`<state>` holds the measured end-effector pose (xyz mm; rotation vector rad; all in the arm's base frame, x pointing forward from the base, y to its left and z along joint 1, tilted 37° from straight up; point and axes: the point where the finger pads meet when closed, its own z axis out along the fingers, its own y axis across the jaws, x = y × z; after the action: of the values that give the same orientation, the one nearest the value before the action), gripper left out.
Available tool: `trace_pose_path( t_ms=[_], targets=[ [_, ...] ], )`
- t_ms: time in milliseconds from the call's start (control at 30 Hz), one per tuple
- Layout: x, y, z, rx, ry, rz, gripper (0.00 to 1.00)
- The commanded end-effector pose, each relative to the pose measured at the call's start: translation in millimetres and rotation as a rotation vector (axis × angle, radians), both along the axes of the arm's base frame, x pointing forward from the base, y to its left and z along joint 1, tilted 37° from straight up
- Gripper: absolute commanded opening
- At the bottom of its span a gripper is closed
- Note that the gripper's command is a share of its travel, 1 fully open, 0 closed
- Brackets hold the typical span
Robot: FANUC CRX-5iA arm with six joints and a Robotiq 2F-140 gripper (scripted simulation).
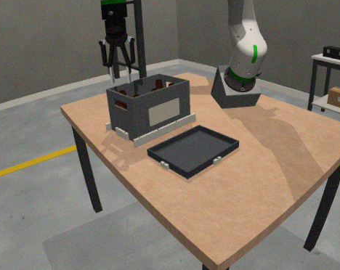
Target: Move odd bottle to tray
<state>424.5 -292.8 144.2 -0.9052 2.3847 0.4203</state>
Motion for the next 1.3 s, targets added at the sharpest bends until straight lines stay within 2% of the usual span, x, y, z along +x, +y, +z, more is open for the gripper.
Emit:
trace_pose_path(
  t_ms=[0, 300, 667, 700, 1267],
  targets=[
    [-1.6, -2.3, 3.6, 0.000, 0.000, 0.000, 0.44],
    [-9.9, -12.3, 20.9, 0.000, 0.000, 0.000, 0.44],
    [-11.7, -14.4, 24.6, 0.000, 0.000, 0.000, 0.44],
    [-11.7, -14.4, 24.6, 0.000, 0.000, 0.000, 0.10],
    [-11.7, -14.4, 24.6, 0.000, 0.000, 0.000, 0.10]
  ],
)
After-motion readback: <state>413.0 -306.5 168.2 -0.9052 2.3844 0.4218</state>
